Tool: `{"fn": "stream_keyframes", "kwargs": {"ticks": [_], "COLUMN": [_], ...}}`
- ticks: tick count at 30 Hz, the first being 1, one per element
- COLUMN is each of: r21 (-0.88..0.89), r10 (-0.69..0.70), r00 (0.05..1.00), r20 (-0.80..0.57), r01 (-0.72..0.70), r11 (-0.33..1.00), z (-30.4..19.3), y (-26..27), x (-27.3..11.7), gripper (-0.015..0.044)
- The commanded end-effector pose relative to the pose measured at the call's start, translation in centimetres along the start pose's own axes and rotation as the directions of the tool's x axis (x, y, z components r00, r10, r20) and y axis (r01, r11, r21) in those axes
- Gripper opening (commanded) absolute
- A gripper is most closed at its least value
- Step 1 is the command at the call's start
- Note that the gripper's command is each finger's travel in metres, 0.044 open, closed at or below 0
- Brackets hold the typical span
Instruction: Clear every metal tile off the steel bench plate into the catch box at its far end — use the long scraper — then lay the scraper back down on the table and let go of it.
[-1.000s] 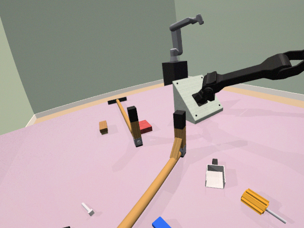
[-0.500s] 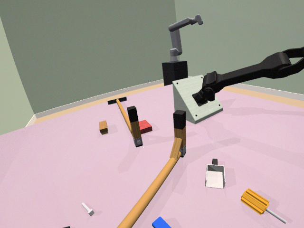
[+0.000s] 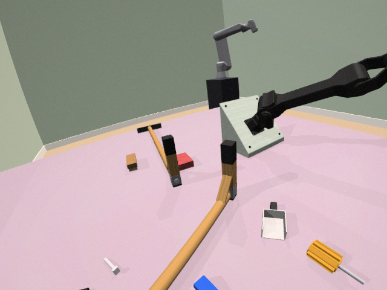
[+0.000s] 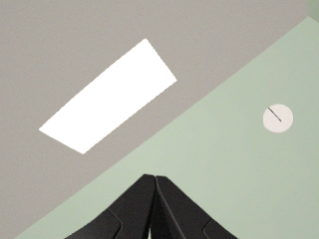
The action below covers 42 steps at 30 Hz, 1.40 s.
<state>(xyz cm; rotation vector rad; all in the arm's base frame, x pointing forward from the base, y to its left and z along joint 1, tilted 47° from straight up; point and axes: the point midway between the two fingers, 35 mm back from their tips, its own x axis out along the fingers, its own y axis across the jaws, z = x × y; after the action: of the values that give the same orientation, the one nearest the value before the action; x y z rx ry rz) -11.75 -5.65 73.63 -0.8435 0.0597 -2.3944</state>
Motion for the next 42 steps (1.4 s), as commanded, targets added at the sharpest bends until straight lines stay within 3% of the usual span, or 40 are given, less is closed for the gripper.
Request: {"fn": "stream_keyframes", "kwargs": {"ticks": [1, 22, 42], "r21": [-0.036, -0.186, -0.326], "r10": [0.03, 0.188, 0.375], "r00": [0.999, 0.96, 0.868], "r20": [0.044, 0.208, 0.326], "r01": [-0.029, -0.15, -0.269], "r11": [0.999, 0.971, 0.906], "z": [1.1, 4.5, 6.6], "y": [2.0, 9.7, 17.5], "x": [-0.1, -1.2, -3.7], "gripper": [0.0, 0.0, 0.0]}}
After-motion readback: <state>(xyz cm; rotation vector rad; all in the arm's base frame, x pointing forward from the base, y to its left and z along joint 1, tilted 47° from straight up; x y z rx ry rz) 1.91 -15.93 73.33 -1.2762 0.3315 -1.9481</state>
